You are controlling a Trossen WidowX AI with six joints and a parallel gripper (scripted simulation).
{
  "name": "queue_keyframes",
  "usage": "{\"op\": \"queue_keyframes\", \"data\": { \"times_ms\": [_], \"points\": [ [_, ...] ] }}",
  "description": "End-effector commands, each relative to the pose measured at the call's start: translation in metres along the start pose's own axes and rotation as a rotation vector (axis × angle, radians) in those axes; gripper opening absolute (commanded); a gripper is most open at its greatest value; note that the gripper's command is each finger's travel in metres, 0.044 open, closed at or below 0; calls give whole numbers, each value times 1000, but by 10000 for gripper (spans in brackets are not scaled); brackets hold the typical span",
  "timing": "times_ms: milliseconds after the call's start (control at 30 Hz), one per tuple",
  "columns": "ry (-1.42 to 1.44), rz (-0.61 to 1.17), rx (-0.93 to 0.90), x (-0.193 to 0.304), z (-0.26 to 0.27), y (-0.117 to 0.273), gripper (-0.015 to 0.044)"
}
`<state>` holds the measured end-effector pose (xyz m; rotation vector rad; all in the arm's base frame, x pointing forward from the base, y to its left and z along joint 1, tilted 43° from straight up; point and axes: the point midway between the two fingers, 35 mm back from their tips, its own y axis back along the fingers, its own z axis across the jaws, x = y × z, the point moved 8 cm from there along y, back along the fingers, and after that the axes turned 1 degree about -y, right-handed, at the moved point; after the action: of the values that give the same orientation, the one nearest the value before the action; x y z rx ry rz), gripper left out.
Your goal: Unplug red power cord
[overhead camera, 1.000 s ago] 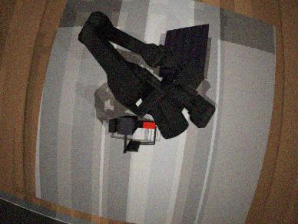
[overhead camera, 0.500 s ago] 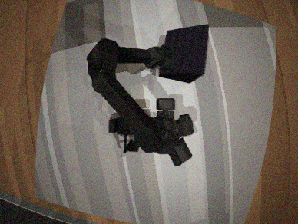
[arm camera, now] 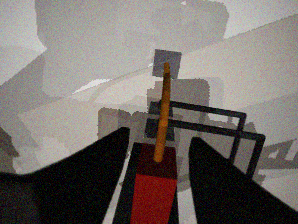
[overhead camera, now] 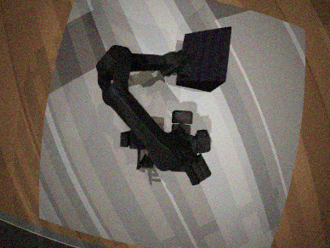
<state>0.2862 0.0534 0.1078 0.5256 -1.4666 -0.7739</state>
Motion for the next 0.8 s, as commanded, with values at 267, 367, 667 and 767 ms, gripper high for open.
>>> {"op": "queue_keyframes", "data": {
  "times_ms": [267,367,667,767],
  "points": [
    [-1,3,6,21,-2,1,160],
    [-1,3,6,26,-2,1,160],
    [-1,5,5,37,-2,1,160],
    [-1,5,5,37,-2,0,160]
  ]
}}
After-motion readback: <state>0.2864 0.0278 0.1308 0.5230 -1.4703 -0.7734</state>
